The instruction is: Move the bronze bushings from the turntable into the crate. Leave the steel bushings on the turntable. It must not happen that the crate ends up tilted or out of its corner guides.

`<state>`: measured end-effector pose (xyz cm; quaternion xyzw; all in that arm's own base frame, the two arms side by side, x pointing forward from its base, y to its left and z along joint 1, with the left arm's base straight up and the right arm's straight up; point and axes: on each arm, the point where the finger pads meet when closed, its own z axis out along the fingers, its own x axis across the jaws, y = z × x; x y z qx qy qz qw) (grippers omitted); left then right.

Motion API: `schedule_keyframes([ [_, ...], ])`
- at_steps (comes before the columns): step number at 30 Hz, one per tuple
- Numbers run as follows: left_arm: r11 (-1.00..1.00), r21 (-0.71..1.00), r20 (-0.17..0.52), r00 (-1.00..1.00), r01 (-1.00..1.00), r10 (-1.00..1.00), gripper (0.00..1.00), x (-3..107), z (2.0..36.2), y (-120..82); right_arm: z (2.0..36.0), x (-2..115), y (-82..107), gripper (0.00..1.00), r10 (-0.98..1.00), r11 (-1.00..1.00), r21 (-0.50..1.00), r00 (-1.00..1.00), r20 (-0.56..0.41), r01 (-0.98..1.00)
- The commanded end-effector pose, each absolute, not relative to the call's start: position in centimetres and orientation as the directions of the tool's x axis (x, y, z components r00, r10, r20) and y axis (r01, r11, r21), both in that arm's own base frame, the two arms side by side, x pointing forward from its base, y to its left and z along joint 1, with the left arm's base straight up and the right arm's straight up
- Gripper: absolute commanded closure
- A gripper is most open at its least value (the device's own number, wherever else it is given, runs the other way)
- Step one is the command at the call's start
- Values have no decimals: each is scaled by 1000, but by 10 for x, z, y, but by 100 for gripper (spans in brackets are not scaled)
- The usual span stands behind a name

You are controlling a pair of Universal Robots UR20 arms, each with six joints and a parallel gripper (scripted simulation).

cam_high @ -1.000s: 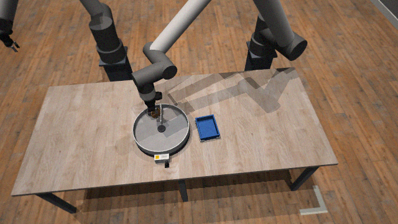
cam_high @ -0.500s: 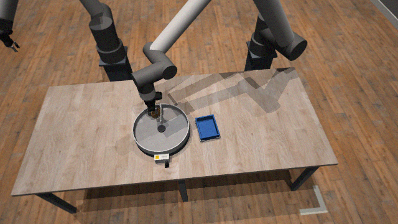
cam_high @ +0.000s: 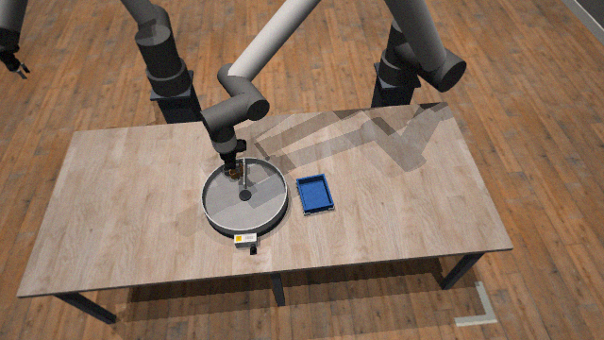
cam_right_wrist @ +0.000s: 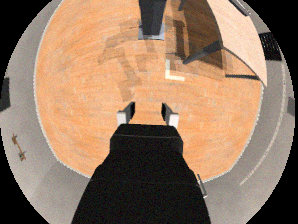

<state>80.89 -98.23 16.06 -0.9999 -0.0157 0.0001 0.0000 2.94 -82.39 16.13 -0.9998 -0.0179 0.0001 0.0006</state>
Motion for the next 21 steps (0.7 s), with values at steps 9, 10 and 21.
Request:
schedule_keyframes([
  [9, -1000, 1, 1, 1000, 31, 31, 100, 821, 162, -941, 162, 29, -824, 0, 36, -999, 0, 999, 0, 36],
  [10, -1000, 1, 1, 1000, 31, 31, 100, 823, 162, -934, 162, 29, -824, 0, 36, -999, 0, 999, 0, 36],
  [21, -1000, 1, 1, 1000, 31, 31, 100, 849, 162, -841, 162, 29, -824, 0, 36, -999, 0, 999, 0, 36],
])
